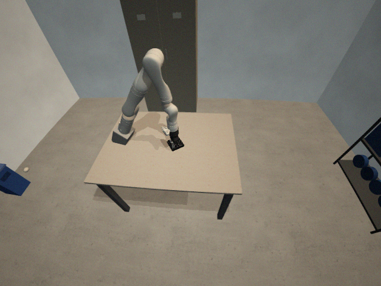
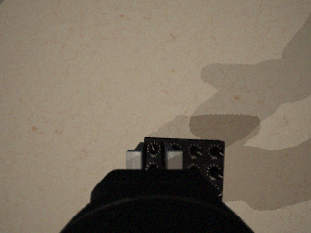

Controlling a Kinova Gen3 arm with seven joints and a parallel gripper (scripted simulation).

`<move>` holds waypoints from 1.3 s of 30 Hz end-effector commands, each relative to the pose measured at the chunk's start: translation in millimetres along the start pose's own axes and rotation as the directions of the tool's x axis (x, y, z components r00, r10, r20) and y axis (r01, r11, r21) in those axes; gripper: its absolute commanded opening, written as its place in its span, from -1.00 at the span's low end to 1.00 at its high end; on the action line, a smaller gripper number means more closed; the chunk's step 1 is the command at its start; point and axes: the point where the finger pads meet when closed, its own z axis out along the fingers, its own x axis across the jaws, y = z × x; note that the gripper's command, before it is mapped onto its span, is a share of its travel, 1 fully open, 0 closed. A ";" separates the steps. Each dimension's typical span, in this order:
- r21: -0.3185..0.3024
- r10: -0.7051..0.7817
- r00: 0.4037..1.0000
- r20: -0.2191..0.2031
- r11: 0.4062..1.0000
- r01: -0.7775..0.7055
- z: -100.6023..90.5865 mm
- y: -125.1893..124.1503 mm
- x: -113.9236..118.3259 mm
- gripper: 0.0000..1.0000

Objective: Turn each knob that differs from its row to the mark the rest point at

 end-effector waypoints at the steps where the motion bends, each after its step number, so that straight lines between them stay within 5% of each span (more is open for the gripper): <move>1: -0.001 0.000 1.000 0.001 1.000 0.000 -0.3 0.3 -0.3 -0.07; 39: -0.001 0.000 1.000 0.001 1.000 0.000 13.7 0.3 -0.3 -0.07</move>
